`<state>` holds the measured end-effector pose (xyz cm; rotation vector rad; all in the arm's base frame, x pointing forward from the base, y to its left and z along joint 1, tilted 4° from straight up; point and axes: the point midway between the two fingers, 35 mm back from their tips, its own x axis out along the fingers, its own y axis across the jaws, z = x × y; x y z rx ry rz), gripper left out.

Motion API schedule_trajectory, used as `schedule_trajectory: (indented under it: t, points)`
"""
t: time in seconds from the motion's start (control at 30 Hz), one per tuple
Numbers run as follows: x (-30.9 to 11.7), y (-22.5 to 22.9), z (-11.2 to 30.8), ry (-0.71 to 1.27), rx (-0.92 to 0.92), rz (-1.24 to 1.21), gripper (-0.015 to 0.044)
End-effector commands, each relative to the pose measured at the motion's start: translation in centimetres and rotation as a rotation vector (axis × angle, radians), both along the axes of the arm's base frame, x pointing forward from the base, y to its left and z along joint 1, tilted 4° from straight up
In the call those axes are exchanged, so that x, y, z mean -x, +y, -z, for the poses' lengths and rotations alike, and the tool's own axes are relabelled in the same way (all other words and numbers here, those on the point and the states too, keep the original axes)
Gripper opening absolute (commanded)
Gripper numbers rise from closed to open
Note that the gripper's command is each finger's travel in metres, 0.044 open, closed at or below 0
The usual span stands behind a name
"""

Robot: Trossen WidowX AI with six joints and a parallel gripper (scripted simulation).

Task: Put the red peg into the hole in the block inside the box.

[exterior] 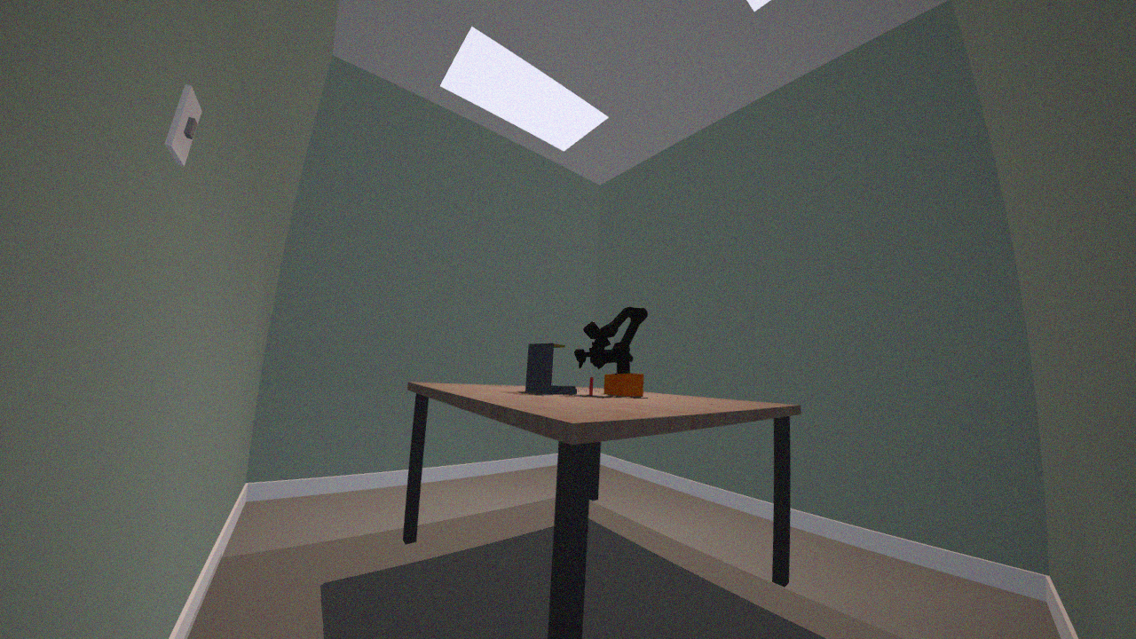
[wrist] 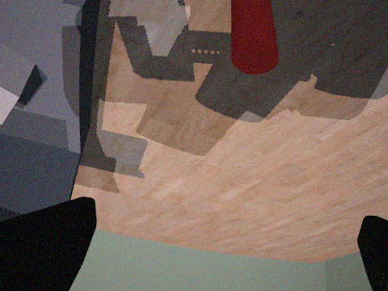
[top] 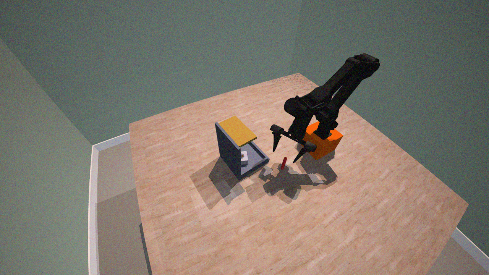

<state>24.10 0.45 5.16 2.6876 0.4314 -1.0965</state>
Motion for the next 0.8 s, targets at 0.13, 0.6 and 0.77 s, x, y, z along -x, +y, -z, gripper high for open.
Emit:
schedule_trajectory:
  t: [0.13, 0.6, 0.77]
  points:
    - [0.72, -0.06, 0.51, -0.006, 0.002, -0.008, 0.0282]
    - [0.72, -0.06, 0.51, -0.006, 0.002, -0.008, 0.022]
    - [0.56, -0.12, 0.9, -0.006, 0.002, -0.008, 0.022]
